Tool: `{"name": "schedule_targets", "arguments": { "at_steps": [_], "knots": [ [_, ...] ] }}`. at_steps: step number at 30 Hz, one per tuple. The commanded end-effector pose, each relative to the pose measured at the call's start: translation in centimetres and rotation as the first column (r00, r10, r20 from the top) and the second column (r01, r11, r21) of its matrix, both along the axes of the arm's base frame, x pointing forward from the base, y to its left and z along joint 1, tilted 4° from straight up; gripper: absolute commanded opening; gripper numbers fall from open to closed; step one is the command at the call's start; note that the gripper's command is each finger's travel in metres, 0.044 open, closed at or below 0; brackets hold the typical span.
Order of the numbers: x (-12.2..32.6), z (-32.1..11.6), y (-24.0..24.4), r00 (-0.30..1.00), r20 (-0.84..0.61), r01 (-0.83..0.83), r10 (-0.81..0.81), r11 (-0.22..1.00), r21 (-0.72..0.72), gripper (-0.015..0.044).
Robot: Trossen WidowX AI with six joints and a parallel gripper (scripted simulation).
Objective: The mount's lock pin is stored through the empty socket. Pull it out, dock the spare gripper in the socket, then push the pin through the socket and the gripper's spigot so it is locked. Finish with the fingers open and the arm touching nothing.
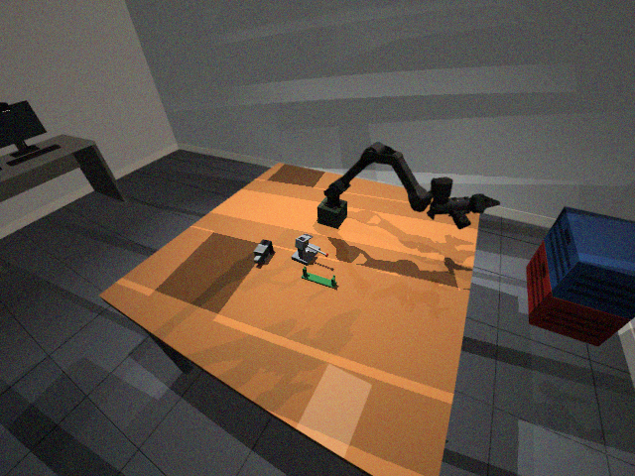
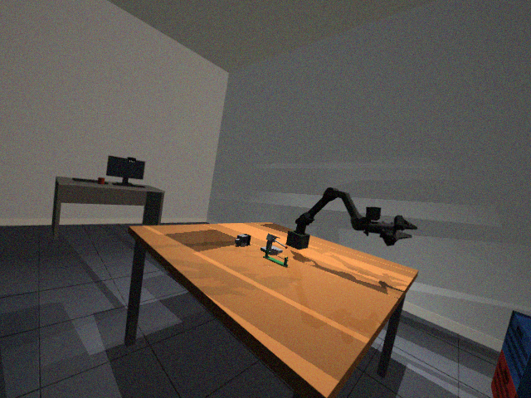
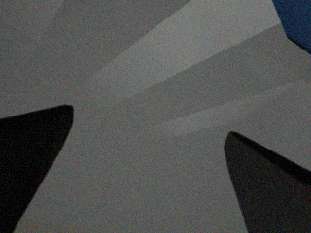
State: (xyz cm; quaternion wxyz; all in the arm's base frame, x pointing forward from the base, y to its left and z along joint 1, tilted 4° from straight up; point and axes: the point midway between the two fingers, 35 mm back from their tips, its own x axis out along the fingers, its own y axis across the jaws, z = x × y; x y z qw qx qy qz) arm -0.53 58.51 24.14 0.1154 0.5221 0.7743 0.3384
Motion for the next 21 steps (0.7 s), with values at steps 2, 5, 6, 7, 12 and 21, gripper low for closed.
{"name": "schedule_targets", "arguments": {
  "at_steps": [2, 5, 6, 7, 12, 21],
  "knots": [
    [1.2, -0.2, 0.1, 0.998, 0.05, 0.037, -0.037, 0.999, -0.001, 0.0348],
    [6.2, -1.3, -0.2, 0.949, 0.266, 0.176, -0.17, 0.984, 0.0, 0.03],
    [8.0, -1.7, -0.5, 0.917, 0.343, 0.219, -0.206, 0.976, 0.002, 0.03],
    [9.7, -2.2, -0.8, 0.878, 0.416, 0.257, -0.235, 0.966, 0.003, 0.03],
    [16.0, -3.8, -2.9, 0.683, 0.676, 0.37, -0.275, 0.929, 0.004, 0.03],
    [24.5, -6.5, -8.7, 0.305, 0.945, 0.452, -0.115, 0.891, -0.038, 0.03]
  ]
}}
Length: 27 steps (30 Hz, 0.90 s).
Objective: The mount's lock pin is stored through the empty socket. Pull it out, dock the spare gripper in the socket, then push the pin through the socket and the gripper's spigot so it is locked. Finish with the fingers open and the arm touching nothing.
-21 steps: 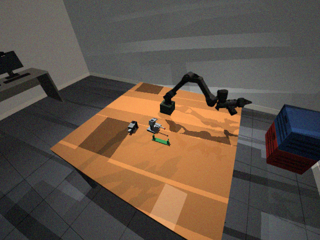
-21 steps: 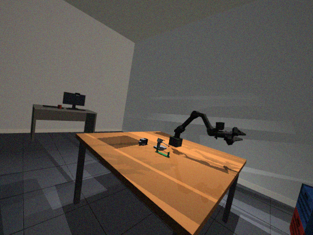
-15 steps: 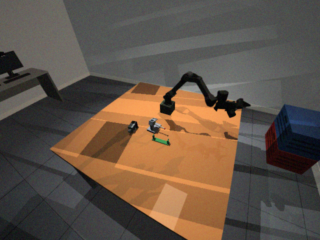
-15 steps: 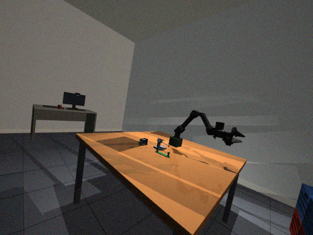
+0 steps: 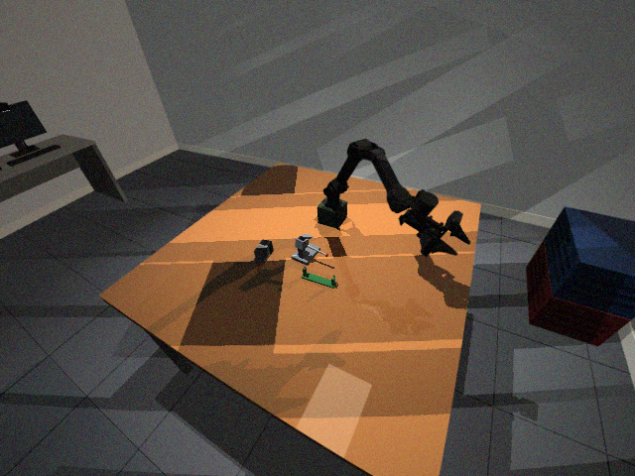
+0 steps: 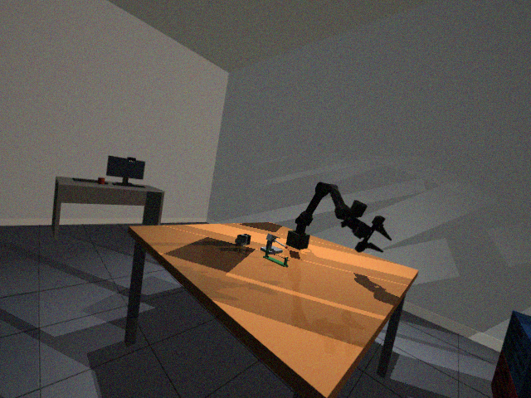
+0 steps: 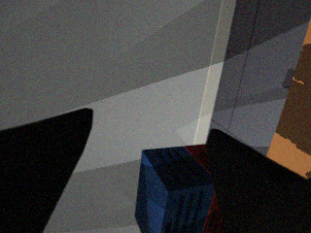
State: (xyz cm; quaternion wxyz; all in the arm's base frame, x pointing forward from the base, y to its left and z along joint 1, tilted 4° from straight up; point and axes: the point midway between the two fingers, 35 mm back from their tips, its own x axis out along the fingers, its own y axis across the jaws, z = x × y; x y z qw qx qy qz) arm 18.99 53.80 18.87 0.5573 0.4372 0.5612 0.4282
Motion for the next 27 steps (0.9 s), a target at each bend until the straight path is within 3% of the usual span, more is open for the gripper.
{"name": "schedule_targets", "arguments": {
  "at_steps": [1, 8, 14, 20, 27],
  "knots": [
    [5.7, -1.6, -4.7, 0.955, 0.298, 0.067, -0.012, 0.982, -0.176, 0.03],
    [10.4, -3.4, -10.8, 0.842, 0.526, 0.111, 0.121, 0.915, -0.388, 0.03],
    [13.1, -4.8, -16.7, 0.724, 0.611, 0.123, 0.32, 0.811, -0.572, 0.03],
    [14.5, -5.9, -23.0, 0.599, 0.583, 0.103, 0.55, 0.669, -0.736, 0.03],
    [14.5, -6.6, -30.5, 0.432, 0.435, 0.032, 0.79, 0.468, -0.883, 0.03]
  ]
}}
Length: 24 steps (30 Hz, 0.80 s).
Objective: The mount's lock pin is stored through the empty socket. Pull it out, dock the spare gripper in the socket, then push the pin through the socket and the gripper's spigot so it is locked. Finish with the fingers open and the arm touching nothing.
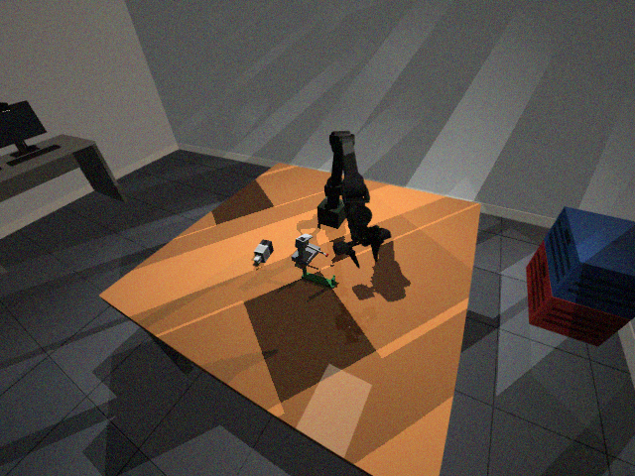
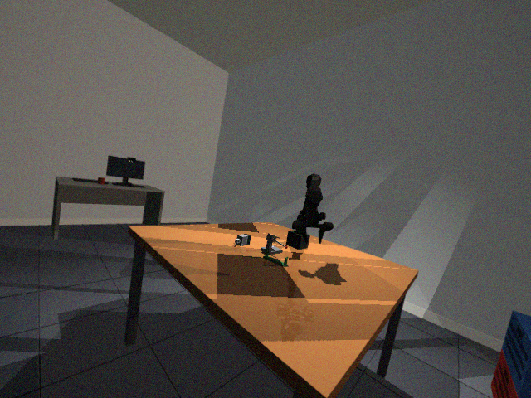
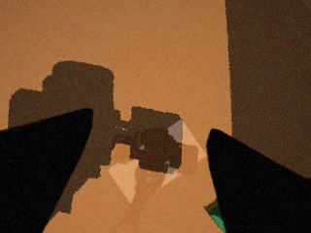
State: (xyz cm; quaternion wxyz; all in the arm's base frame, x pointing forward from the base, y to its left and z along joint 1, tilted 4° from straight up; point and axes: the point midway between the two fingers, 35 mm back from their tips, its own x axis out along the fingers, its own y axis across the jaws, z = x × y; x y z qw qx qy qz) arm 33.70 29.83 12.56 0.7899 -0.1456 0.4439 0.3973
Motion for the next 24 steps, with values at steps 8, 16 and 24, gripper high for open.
{"name": "schedule_targets", "arguments": {
  "at_steps": [8, 16, 24],
  "knots": [
    [-2.3, -0.3, -14.7, 0.893, -0.083, -0.433, 0.443, 0.791, -0.431, 0.03],
    [-4.8, 0.2, -19.7, 0.765, -0.214, -0.625, 0.607, 0.621, -0.474, 0.03],
    [-4.7, -0.1, -19.7, 0.765, -0.214, -0.625, 0.607, 0.621, -0.474, 0.03]
  ]
}}
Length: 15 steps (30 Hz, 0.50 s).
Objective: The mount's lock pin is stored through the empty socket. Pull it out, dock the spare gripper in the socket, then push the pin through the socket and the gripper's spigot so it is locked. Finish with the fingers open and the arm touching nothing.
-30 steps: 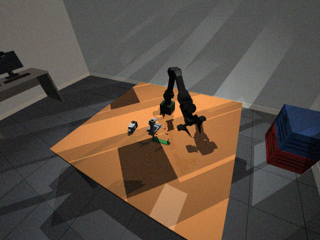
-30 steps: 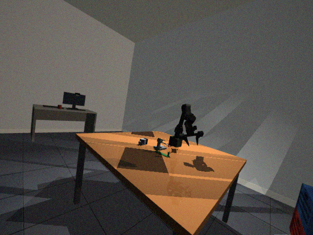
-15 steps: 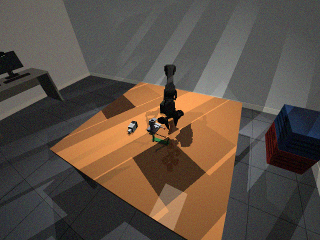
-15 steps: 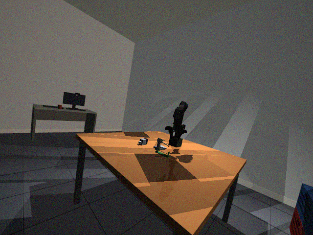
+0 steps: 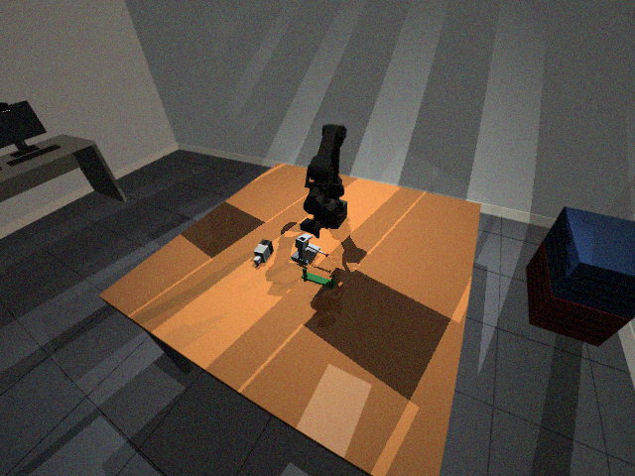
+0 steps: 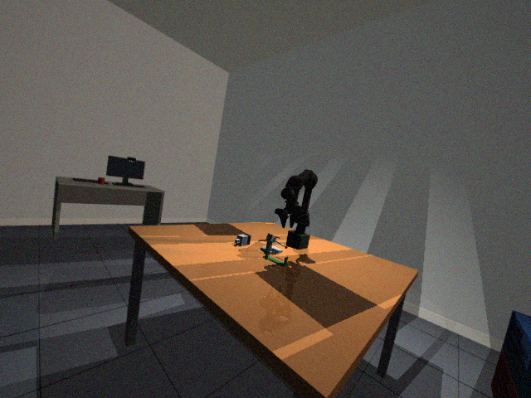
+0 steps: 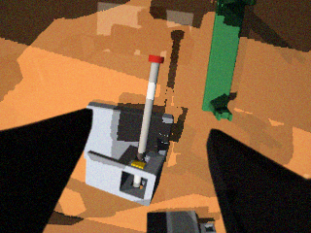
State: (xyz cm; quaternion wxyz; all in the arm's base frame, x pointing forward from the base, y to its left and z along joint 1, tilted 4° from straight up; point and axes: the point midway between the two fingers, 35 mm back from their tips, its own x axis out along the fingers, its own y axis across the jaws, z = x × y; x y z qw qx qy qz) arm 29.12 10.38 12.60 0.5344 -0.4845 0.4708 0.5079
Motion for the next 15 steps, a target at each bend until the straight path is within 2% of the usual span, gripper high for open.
{"name": "schedule_targets", "arguments": {
  "at_steps": [1, 7, 15],
  "knots": [
    [-0.1, -0.6, -0.2, 1.0, -0.002, -0.014, 0.014, 1.0, -0.007, 0.03],
    [0.1, -6.6, 0.1, 1.0, -0.003, -0.014, 0.014, 1.0, -0.007, 0.03],
    [0.2, -7.5, 0.2, 1.0, -0.003, -0.014, 0.014, 1.0, -0.007, 0.03]
  ]
}}
